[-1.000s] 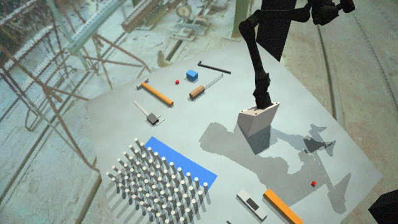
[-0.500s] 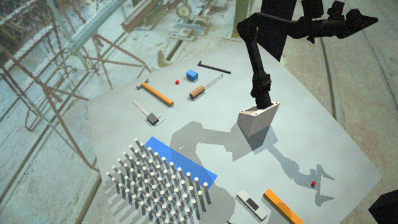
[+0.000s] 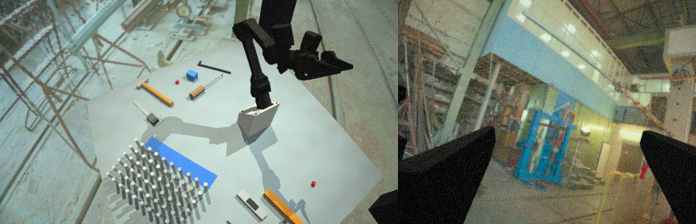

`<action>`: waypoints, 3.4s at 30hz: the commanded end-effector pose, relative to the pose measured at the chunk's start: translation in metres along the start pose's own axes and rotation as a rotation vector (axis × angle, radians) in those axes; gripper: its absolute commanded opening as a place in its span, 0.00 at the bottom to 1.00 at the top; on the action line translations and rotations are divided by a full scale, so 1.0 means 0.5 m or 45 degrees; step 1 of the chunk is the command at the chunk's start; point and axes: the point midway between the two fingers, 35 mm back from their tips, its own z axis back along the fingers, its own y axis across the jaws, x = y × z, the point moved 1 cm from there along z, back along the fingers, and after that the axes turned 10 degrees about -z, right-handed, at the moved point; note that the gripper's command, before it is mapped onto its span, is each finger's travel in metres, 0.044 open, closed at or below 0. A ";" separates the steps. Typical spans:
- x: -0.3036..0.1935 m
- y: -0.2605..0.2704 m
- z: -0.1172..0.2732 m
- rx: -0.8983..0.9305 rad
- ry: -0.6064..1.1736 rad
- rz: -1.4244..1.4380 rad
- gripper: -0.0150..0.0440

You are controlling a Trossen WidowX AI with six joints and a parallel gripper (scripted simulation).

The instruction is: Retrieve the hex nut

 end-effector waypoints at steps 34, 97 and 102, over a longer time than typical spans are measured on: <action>-0.543 -0.497 0.859 -2.105 0.381 -0.610 1.00; -0.360 -0.143 1.408 -3.394 -2.550 -1.973 1.00; -0.299 -0.039 1.425 -3.374 -3.229 -1.722 1.00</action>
